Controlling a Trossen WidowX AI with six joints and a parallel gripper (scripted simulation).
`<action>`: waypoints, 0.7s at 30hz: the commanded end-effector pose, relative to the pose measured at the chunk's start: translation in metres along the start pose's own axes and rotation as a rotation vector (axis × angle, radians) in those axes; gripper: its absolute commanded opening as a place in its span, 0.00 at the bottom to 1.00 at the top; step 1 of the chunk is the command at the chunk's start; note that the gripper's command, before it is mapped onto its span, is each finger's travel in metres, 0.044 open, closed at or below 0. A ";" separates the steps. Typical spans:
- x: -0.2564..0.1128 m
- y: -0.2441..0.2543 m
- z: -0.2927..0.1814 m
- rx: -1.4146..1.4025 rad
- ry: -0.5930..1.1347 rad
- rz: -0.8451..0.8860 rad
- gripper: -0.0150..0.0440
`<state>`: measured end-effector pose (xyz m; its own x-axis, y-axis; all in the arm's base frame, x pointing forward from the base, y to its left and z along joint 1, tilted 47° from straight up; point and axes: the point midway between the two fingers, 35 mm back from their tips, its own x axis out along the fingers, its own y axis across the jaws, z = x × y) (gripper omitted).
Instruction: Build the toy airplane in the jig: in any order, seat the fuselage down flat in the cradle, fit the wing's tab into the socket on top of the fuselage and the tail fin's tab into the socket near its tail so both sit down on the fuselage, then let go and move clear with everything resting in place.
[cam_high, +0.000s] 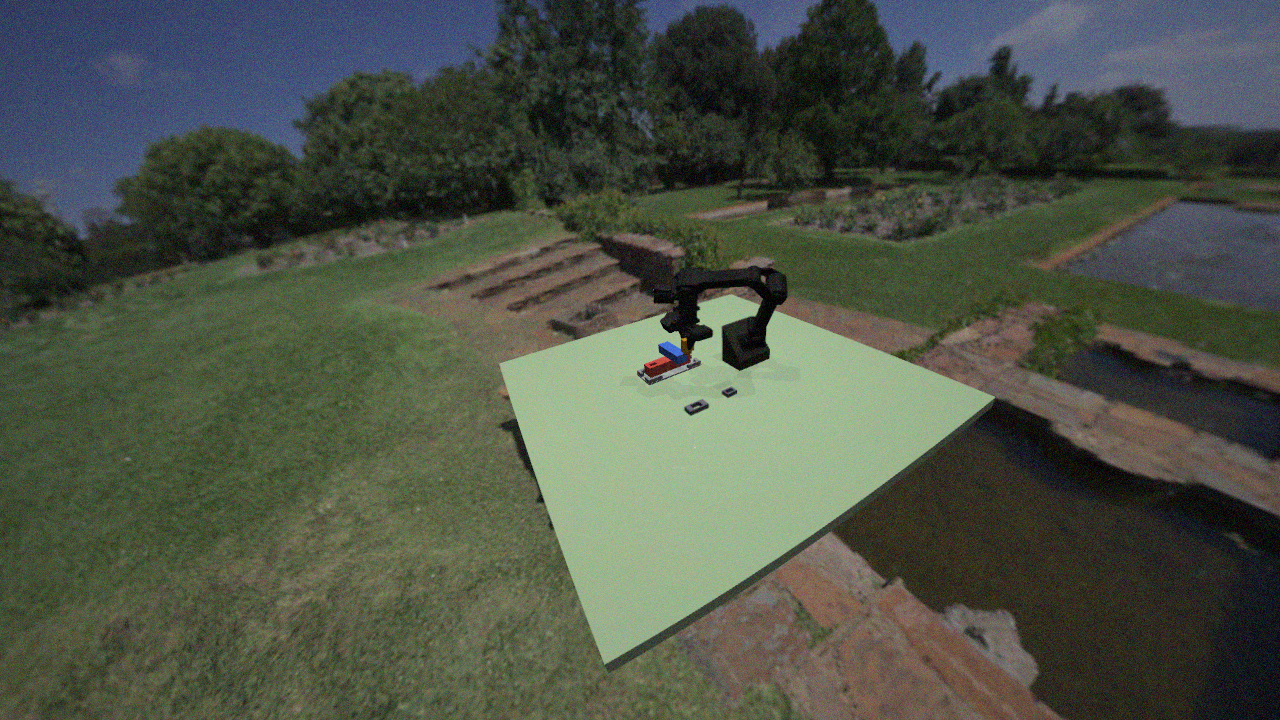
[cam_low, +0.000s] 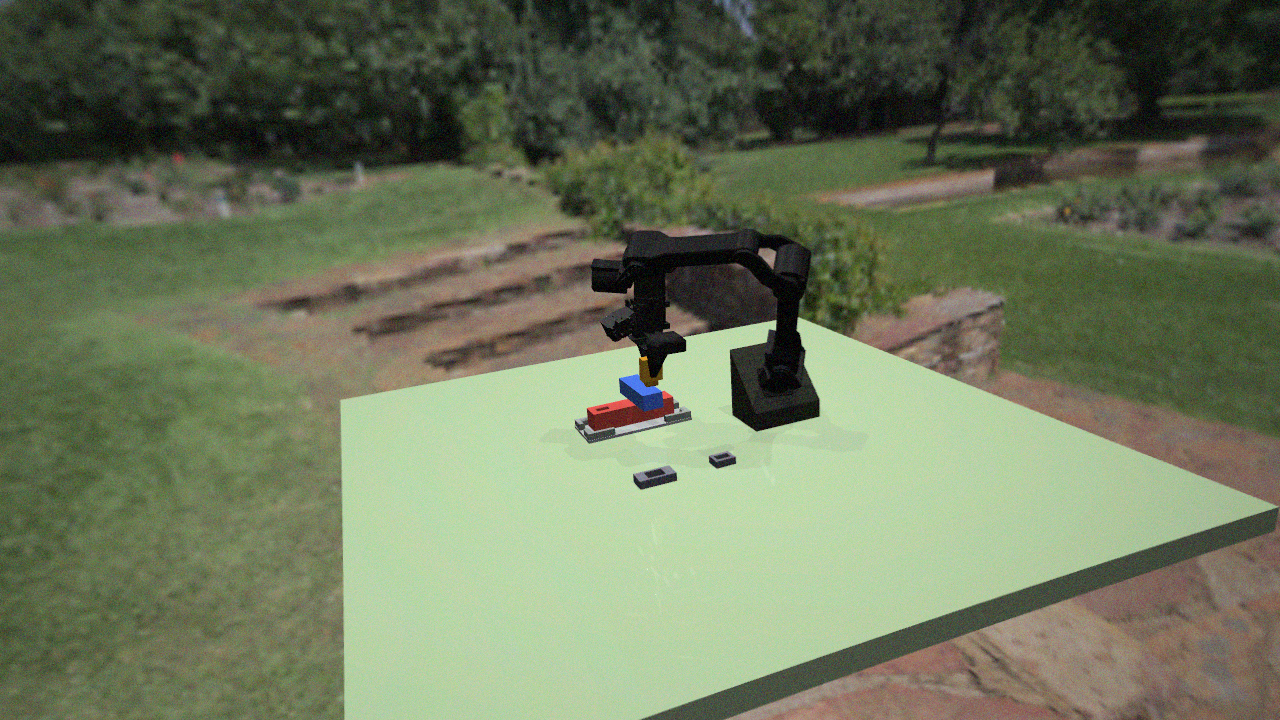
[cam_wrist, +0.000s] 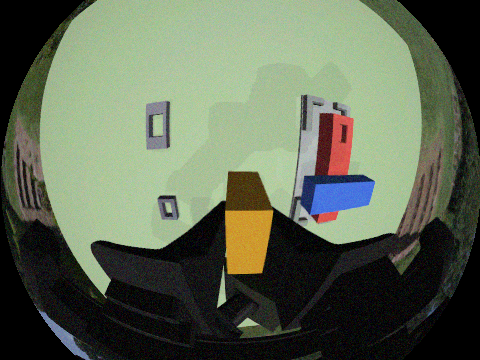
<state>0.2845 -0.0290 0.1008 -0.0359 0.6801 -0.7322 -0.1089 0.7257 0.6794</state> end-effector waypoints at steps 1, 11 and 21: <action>0.000 -0.008 0.006 -0.009 -0.002 -0.004 0.25; 0.007 -0.034 0.019 -0.012 0.004 0.005 0.25; 0.016 -0.061 0.030 -0.014 0.010 0.013 0.25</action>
<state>0.3164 -0.0554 0.0541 -0.0499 0.6915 -0.7206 -0.1130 0.7130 0.6920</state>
